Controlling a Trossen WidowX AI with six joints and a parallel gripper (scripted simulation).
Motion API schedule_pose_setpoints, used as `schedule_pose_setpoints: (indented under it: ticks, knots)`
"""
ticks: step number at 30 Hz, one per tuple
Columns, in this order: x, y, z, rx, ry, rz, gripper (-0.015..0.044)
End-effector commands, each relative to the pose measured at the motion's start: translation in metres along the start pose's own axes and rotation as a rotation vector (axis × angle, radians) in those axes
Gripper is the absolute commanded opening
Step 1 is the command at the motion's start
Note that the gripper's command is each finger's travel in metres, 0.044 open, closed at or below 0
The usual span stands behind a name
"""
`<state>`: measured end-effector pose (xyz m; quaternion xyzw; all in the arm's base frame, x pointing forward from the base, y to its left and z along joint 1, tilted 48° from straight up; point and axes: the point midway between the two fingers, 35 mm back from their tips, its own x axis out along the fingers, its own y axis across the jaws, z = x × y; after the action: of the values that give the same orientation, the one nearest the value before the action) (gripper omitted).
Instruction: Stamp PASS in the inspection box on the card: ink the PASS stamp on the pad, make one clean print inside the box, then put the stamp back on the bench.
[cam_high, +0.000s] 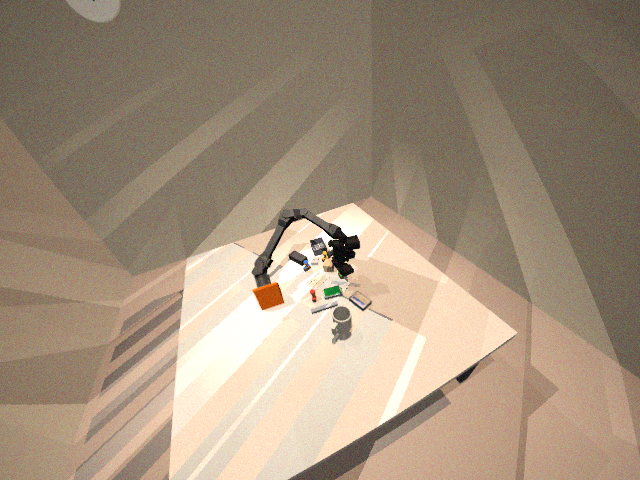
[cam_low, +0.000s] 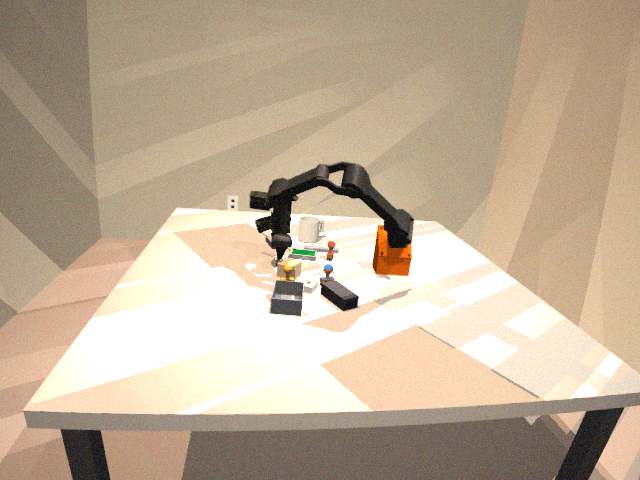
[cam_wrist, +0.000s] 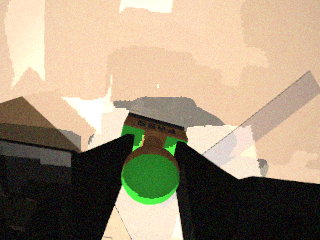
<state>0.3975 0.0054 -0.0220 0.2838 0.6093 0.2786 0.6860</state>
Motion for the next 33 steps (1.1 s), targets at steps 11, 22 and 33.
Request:
schedule_pose_setpoints:
  ticks: [11, 22, 33]
  knots:
    - [-0.002, 0.000, 0.000, 0.000, -0.001, -0.001, 0.0000]
    - [-0.008, 0.000, 0.001, 0.000, -0.001, -0.003, 0.0000]
    - [-0.013, -0.001, 0.001, 0.000, -0.001, -0.005, 0.0000]
